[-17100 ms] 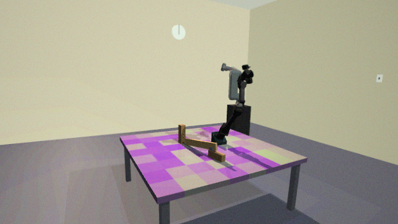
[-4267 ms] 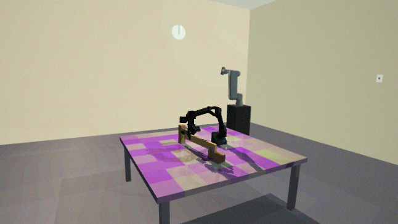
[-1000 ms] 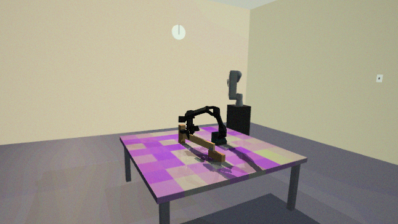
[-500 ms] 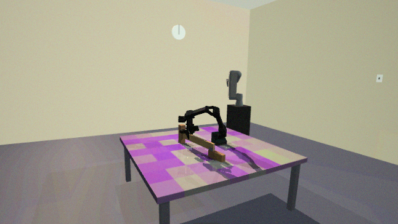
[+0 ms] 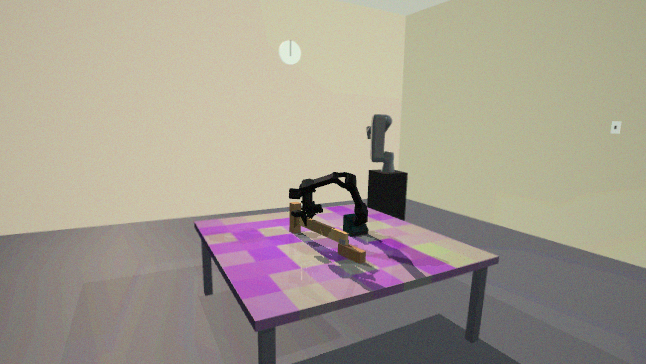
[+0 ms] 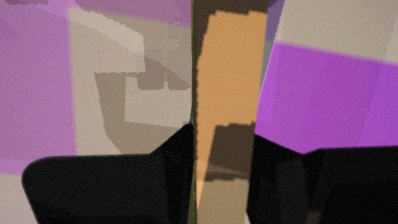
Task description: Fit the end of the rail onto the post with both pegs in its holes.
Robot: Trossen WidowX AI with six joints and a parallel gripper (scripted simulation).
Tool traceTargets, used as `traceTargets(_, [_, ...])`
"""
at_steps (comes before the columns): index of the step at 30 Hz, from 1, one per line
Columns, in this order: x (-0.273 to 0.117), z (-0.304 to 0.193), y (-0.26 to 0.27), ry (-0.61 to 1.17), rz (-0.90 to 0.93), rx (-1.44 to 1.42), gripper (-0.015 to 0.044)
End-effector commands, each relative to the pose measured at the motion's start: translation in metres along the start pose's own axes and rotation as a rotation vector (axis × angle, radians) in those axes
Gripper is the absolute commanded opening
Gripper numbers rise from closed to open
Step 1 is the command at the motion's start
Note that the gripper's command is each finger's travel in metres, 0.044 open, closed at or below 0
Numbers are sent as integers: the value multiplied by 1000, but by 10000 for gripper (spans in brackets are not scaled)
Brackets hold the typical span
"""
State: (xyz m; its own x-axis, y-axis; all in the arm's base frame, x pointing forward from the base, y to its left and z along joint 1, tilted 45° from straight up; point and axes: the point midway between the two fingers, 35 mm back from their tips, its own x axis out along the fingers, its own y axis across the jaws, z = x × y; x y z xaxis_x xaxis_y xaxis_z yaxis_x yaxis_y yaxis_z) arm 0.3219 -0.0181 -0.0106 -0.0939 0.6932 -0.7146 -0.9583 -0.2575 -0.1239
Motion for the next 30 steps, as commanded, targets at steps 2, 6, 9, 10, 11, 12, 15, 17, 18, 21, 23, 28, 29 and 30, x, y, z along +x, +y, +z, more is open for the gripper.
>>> traceTargets(2, [-4, -3, -1, 5, -11, -2, 0])
traceTargets(6, [-4, -4, -1, 5, -11, -2, 0])
traceTargets(9, [-4, -5, -1, 5, -11, -2, 0])
traceTargets(10, [-4, -5, -1, 5, -11, -2, 0])
traceTargets(11, [-4, -5, -1, 5, -11, -2, 0])
traceTargets(12, [-4, -5, -1, 5, -11, -2, 0])
traceTargets(15, [-4, -6, -1, 5, -11, -2, 0])
traceTargets(17, [-4, -6, -1, 5, -11, -2, 0])
traceTargets(18, [-4, -6, -1, 5, -11, -2, 0])
traceTargets(21, [-4, -7, -1, 5, -11, -2, 0])
traceTargets(23, [0, -4, 0, 0, 0, 0, 26])
traceTargets(28, [0, -4, 0, 0, 0, 0, 157])
traceTargets(29, [0, -4, 0, 0, 0, 0, 184])
traceTargets(30, [0, -4, 0, 0, 0, 0, 210])
